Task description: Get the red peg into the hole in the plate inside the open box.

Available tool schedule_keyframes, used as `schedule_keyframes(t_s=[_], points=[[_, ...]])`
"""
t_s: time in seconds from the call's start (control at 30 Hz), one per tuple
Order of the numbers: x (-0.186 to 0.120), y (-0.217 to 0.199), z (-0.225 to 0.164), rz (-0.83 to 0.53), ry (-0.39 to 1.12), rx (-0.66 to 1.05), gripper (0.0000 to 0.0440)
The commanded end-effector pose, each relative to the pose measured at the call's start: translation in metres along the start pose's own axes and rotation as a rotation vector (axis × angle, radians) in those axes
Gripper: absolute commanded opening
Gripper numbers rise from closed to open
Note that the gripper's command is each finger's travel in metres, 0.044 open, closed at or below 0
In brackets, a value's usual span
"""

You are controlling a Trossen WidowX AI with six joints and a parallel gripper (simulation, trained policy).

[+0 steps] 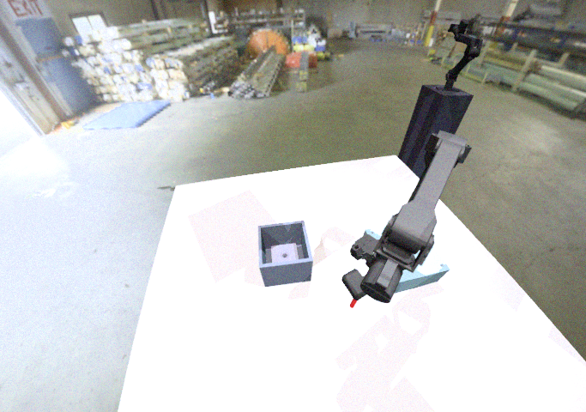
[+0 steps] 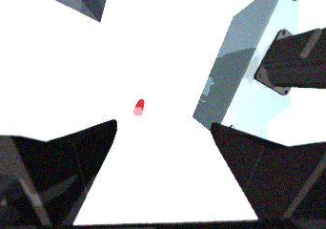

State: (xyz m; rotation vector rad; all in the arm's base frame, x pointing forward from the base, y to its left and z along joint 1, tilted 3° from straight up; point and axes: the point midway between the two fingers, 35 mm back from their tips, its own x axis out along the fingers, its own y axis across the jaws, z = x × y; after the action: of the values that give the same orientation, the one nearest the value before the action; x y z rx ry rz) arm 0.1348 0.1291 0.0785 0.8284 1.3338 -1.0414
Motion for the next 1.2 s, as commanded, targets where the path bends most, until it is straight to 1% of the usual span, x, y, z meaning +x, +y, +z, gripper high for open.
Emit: schedule_keyframes(t_s=[0.0, 0.33, 0.73, 0.93, 1.03, 1.07, 1.17], points=[[0.010, 0.001, -0.001, -0.013, -0.015, -0.002, 0.0440], [0.040, 0.007, -0.005, -0.029, -0.047, -0.026, 0.0436], [0.078, 0.014, -0.007, -0.018, -0.061, -0.031, 0.0415], [0.096, 0.015, -0.007, -0.013, -0.068, -0.016, 0.0397], [0.104, 0.016, -0.008, -0.010, -0.068, -0.008, 0.0373], [0.106, 0.017, -0.008, -0.009, -0.067, -0.007, 0.0355], [0.113, 0.020, -0.011, -0.003, -0.059, -0.007, 0.0283]])
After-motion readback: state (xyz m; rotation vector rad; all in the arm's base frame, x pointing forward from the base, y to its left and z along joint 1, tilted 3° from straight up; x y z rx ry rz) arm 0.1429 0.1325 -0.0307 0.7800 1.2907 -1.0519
